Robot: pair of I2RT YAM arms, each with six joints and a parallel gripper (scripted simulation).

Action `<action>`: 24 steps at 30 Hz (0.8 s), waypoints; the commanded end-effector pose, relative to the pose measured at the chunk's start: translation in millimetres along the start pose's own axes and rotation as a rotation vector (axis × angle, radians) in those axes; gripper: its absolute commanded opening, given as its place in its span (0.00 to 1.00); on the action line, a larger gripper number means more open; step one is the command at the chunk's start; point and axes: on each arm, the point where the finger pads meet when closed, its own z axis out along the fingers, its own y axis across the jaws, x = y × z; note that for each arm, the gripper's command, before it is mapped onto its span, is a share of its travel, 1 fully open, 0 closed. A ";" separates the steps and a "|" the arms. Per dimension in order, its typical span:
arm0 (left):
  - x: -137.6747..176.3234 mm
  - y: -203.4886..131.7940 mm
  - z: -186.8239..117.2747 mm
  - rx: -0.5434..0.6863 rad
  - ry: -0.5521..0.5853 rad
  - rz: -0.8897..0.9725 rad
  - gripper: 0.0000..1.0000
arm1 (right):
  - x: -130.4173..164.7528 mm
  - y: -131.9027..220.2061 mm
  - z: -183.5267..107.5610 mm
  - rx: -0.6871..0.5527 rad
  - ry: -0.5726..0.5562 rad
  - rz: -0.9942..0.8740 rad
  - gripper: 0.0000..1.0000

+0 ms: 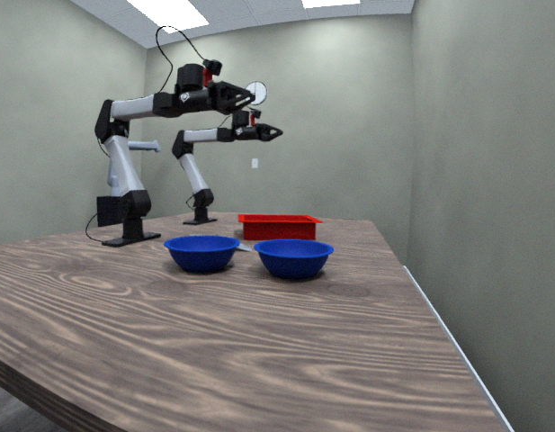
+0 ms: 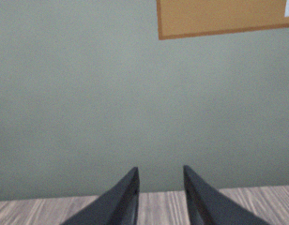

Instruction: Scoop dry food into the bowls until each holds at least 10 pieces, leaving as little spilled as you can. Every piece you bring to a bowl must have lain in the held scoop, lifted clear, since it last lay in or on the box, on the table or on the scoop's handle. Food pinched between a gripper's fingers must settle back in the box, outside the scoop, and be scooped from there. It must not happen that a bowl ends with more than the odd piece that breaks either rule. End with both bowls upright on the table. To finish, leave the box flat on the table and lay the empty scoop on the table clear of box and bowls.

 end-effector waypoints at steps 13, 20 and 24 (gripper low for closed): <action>-27.0 5.9 -11.0 -0.021 -0.054 -0.011 0.27 | -35.7 0.8 -13.9 -0.001 -0.090 -0.013 0.33; -26.9 6.1 -11.0 -0.022 -0.054 -0.011 0.27 | -22.7 -4.2 -10.7 0.014 -0.042 -0.009 0.33; -26.8 4.5 -11.0 -0.018 -0.054 -0.011 0.27 | 6.0 1.6 -10.1 0.000 0.021 -0.009 0.33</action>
